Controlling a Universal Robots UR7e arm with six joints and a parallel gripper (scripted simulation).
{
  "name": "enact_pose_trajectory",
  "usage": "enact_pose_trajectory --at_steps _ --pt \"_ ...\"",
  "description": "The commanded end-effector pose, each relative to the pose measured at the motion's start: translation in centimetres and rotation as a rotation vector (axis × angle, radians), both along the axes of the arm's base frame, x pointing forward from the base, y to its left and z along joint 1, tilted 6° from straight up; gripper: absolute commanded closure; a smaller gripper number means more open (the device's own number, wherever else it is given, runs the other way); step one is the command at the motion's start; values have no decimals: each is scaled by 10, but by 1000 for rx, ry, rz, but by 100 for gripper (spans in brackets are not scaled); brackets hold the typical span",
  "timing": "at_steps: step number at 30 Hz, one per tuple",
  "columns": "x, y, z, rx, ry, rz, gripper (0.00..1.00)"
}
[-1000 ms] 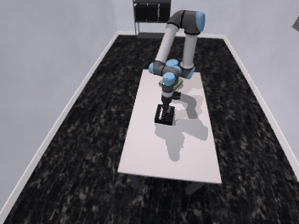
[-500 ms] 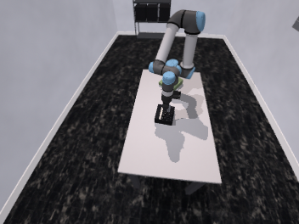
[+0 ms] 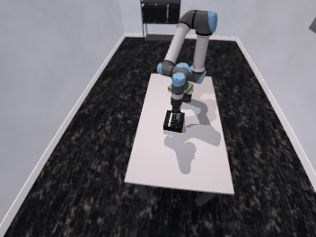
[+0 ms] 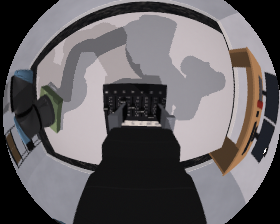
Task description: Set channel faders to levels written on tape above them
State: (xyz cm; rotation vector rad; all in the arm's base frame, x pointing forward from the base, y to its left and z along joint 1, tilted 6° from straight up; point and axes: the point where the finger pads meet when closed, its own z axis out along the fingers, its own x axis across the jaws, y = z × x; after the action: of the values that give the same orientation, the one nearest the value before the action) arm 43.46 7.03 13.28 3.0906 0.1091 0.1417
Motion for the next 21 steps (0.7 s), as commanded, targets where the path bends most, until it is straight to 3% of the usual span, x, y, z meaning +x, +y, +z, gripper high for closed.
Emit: enact_pose_trajectory --at_steps 1,10,21 --pt "-2 1 19 0 0 0 0" --pt "-5 2 55 0 0 0 0" --pt "-5 2 60 0 0 0 0"
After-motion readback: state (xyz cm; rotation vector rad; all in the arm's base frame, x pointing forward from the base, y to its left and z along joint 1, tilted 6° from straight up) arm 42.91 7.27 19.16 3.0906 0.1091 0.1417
